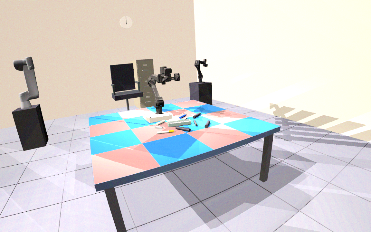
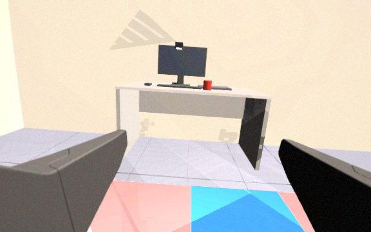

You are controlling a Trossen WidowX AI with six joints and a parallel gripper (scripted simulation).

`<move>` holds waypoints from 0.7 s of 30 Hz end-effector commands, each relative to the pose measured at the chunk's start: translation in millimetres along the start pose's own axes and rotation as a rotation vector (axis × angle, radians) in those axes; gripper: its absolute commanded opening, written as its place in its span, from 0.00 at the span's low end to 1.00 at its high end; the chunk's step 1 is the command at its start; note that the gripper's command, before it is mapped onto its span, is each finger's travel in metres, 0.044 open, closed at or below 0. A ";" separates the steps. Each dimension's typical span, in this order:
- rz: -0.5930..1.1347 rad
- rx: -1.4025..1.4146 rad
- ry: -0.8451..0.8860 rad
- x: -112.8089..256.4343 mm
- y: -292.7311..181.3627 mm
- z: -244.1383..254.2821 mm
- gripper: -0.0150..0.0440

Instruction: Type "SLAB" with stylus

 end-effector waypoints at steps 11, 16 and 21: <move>0.641 -0.154 0.095 -74.1 -72.4 37.0 0.51; 0.982 -0.198 0.101 -97.0 -117.4 59.8 0.29; 1.323 -0.217 0.068 -108.1 -164.4 83.0 0.25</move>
Point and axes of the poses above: the point midway between the two fingers, 35 mm back from their tips, its own x axis back along the fingers, its own z axis across the jaws, y = z × x, the point moved 8 cm from there along x, back along the fingers, and after that the axes turned 6 degrees about x, right-handed, at the moved point
